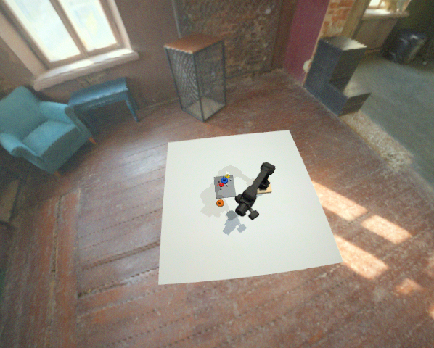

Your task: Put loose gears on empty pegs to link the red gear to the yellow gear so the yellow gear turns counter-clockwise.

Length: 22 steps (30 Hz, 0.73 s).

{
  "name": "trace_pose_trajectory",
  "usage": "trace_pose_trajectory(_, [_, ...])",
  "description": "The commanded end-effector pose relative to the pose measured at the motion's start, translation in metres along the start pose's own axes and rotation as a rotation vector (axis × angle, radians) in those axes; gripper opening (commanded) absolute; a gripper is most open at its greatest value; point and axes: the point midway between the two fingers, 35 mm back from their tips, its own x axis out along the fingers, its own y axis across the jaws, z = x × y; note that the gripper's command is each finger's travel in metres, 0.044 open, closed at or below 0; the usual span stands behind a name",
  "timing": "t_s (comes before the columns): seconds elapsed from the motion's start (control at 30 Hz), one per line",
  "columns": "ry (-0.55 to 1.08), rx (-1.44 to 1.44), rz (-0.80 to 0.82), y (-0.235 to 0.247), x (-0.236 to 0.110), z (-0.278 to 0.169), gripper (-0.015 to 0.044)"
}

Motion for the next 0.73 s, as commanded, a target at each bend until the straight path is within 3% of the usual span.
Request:
trace_pose_trajectory(0.0, [0.0,0.004,-0.002,-0.0003,-0.0001,-0.0001,0.044])
trace_pose_trajectory(0.7, [0.0,0.004,-0.002,-0.0003,-0.0001,-0.0001,0.044])
